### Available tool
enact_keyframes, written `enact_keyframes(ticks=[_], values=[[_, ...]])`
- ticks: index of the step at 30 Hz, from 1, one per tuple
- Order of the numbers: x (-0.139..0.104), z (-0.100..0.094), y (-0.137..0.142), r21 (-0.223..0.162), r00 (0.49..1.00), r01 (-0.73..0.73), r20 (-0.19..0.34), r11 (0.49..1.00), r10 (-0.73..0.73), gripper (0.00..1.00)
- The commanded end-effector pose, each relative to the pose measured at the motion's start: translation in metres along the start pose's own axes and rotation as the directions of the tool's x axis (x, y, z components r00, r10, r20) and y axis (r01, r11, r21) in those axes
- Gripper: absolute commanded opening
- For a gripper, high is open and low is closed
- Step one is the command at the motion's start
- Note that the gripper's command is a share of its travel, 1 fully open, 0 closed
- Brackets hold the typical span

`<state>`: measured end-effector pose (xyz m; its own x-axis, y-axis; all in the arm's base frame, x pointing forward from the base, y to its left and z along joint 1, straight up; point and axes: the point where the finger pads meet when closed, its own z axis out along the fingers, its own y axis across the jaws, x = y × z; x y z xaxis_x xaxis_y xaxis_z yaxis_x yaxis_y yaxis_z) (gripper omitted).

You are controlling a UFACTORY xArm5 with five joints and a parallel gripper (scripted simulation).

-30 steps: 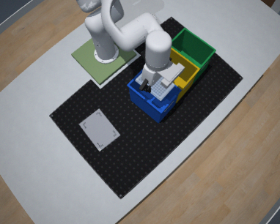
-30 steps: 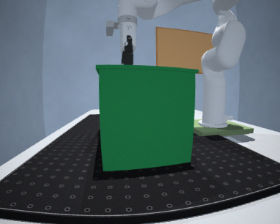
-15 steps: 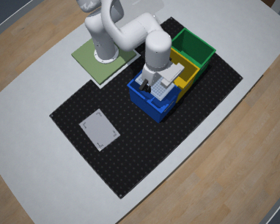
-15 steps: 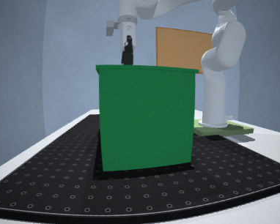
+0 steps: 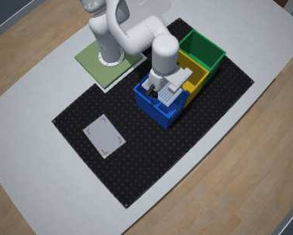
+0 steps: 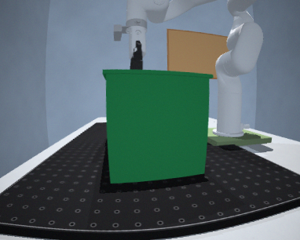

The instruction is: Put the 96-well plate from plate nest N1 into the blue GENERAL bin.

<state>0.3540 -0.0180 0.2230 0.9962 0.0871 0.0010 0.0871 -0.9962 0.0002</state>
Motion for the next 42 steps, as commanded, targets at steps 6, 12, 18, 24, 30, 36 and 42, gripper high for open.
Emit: enact_keyframes(ticks=[6,12,18,24,30,36,42], values=[[0.0009,0.0079,0.0002,0.000,1.000,0.000,-0.003,1.000,0.000,0.00],[0.0009,0.0079,0.0003,0.000,1.000,0.000,-0.003,1.000,0.000,0.00],[0.0009,0.0079,0.0003,0.000,1.000,0.000,-0.003,1.000,0.000,0.00],[0.0008,0.0083,0.0003,0.000,1.000,0.000,-0.003,1.000,0.000,0.00],[0.0008,0.0089,0.0003,0.000,1.000,0.000,-0.003,1.000,0.000,0.00],[0.0008,0.0099,0.0003,0.000,1.000,0.000,-0.003,1.000,0.000,0.00],[0.0008,0.0109,0.0003,0.000,1.000,0.000,-0.003,1.000,0.000,0.00]])
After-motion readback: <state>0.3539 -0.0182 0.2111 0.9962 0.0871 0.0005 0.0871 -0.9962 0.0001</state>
